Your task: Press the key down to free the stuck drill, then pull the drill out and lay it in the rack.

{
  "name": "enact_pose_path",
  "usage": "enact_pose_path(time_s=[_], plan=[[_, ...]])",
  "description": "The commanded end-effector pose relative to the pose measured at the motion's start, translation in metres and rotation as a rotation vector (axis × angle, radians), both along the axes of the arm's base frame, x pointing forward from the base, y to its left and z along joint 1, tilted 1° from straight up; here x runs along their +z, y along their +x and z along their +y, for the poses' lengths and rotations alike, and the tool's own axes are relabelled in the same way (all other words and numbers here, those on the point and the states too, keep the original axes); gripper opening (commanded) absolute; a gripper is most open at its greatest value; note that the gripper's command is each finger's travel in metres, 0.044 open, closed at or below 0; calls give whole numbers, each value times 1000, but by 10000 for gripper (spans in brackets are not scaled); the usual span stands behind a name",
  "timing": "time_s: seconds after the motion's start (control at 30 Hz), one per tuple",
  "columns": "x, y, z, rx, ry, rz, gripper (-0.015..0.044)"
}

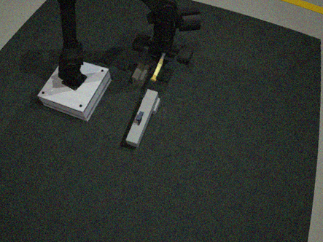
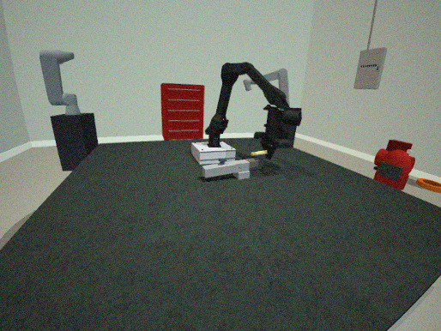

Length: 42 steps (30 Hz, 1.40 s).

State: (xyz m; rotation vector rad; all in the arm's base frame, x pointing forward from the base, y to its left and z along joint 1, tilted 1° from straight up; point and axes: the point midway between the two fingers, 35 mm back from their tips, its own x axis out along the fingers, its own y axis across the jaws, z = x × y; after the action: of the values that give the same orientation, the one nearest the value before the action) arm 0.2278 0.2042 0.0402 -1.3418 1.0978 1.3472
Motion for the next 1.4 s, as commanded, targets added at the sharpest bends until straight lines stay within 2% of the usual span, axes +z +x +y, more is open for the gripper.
enact_pose_path(time_s=[0.0,0.63,1.37], plan=[[2,2,2,4,5,-3,0],[4,2,3,4,5,-3,0],[1,-31,8,4,6,0,0]])
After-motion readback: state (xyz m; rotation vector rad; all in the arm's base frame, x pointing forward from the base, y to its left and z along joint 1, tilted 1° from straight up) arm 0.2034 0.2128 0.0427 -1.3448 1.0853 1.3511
